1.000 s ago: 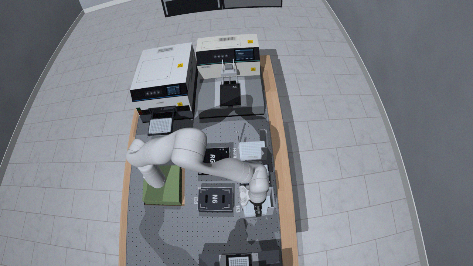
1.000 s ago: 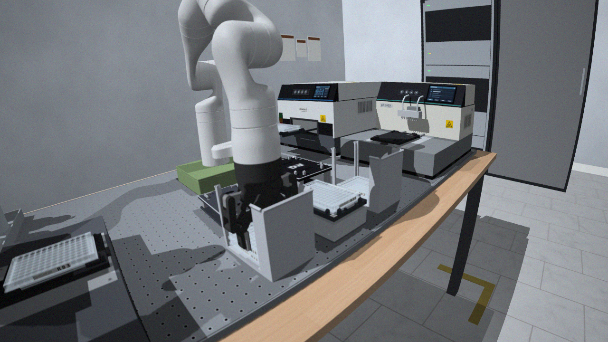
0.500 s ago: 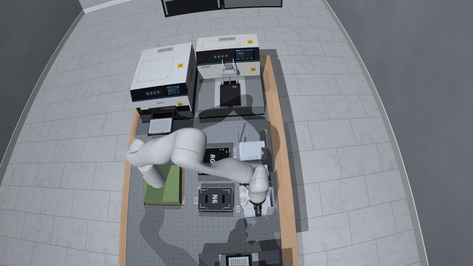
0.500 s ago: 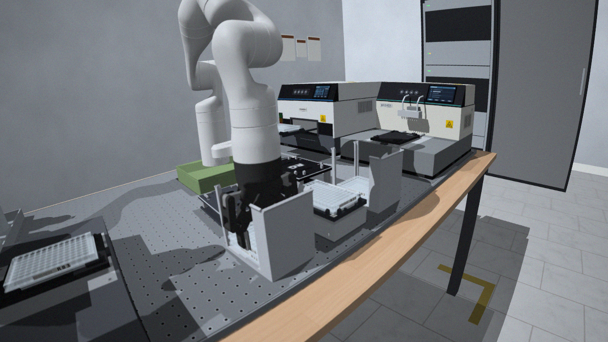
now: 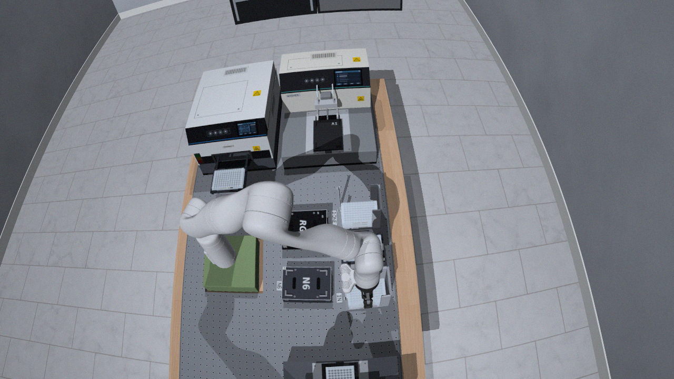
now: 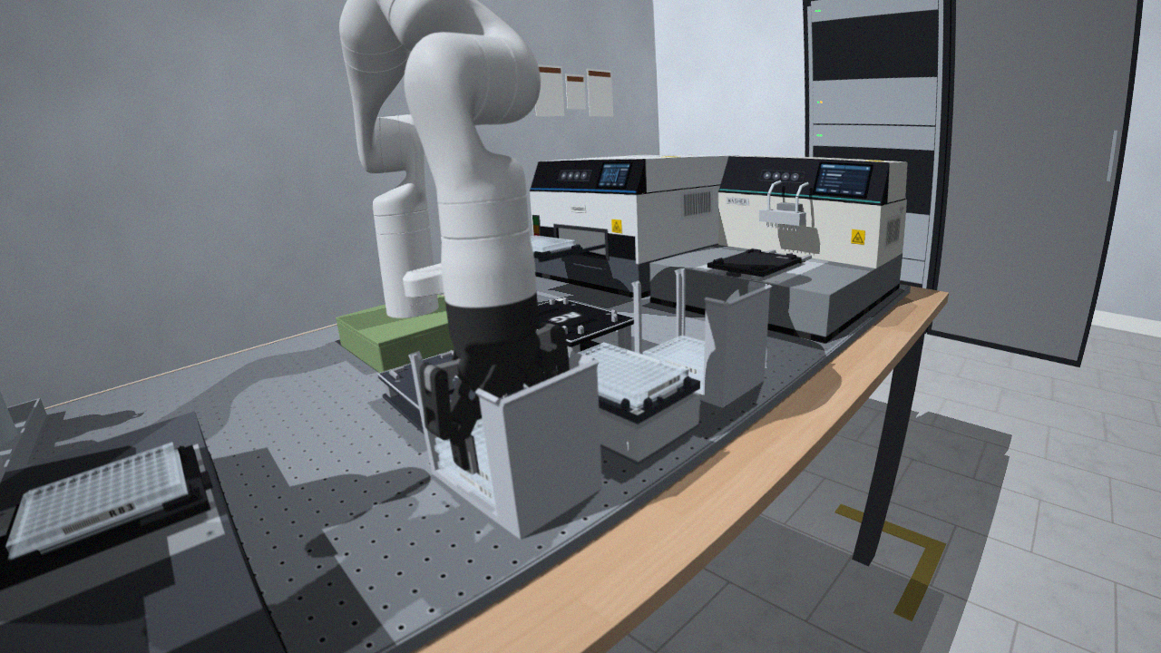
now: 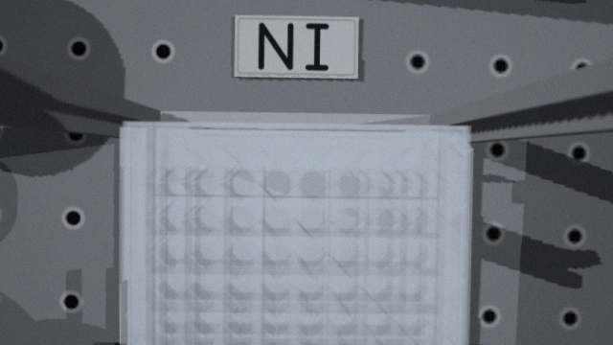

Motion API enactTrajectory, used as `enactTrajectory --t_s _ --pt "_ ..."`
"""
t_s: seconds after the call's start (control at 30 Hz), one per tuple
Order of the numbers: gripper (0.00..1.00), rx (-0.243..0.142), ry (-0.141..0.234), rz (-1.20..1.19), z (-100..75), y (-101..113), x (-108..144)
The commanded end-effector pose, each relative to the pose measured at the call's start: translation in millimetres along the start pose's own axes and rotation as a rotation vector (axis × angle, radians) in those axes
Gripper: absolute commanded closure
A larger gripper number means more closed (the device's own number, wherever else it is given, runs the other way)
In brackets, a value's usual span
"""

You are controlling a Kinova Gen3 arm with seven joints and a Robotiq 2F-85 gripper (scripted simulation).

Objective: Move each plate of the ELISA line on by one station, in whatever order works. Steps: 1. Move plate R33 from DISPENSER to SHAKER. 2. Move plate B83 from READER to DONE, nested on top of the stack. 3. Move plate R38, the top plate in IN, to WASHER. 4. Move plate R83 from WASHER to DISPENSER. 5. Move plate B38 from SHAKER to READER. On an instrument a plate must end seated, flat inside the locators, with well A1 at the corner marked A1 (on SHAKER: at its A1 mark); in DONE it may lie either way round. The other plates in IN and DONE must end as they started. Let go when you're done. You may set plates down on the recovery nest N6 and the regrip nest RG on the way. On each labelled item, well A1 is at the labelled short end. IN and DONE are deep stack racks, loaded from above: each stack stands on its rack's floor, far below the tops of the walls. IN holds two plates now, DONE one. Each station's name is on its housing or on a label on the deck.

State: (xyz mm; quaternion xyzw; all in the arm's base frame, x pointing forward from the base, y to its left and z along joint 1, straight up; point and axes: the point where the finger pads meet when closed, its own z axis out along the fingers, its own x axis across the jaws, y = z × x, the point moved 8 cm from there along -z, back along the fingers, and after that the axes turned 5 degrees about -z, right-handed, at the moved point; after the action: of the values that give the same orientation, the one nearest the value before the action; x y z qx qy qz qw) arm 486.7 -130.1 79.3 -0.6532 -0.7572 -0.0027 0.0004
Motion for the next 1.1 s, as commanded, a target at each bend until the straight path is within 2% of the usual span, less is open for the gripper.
enactTrajectory --t_s 0.0,1.07 --pt "0.06 -0.002 0.003 0.005 -4.1 0.3 0.1" --pt "0.06 -0.003 0.0 0.002 -6.5 0.6 -0.3"
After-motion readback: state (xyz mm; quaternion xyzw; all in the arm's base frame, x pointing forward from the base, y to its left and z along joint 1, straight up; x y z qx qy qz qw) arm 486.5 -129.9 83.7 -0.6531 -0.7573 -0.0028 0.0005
